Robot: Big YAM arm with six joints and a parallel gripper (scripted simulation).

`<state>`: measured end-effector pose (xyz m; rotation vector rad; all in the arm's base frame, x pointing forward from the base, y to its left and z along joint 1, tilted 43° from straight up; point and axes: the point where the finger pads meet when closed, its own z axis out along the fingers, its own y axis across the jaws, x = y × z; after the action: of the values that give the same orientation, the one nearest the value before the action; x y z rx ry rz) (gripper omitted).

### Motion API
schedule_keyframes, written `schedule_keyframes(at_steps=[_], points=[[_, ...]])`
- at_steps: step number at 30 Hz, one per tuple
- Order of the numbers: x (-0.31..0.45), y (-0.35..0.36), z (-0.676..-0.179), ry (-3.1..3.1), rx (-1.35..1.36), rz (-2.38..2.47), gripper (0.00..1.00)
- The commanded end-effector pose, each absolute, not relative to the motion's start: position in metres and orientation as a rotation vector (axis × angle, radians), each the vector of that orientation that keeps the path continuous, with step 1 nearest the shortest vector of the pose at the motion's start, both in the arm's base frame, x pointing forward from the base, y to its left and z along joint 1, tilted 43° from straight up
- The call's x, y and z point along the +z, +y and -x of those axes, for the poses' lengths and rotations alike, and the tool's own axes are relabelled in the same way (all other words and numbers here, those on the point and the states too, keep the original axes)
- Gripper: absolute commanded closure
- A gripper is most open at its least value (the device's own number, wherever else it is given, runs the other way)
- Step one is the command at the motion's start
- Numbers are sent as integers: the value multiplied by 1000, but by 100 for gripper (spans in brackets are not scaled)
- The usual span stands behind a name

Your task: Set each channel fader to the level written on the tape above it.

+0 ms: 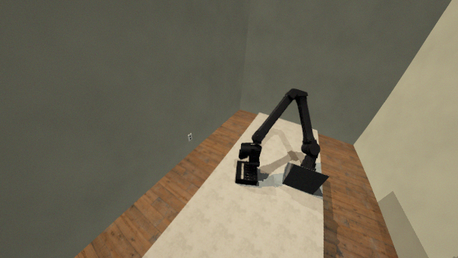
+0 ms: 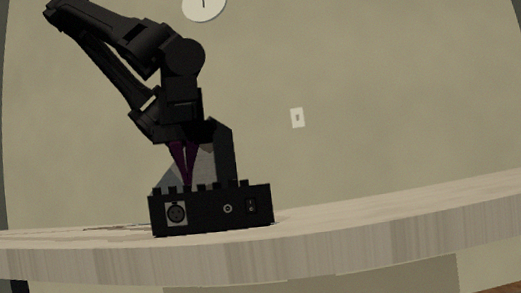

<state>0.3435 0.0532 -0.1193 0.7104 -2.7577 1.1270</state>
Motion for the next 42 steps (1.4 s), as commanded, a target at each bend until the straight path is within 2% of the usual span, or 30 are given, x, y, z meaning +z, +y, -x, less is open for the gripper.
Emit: schedule_keyframes(at_steps=[1, 42], points=[[-114, 64, -367, -2791, 1130, -706, 100], [-118, 70, -382, -2791, 1130, -707, 100]])
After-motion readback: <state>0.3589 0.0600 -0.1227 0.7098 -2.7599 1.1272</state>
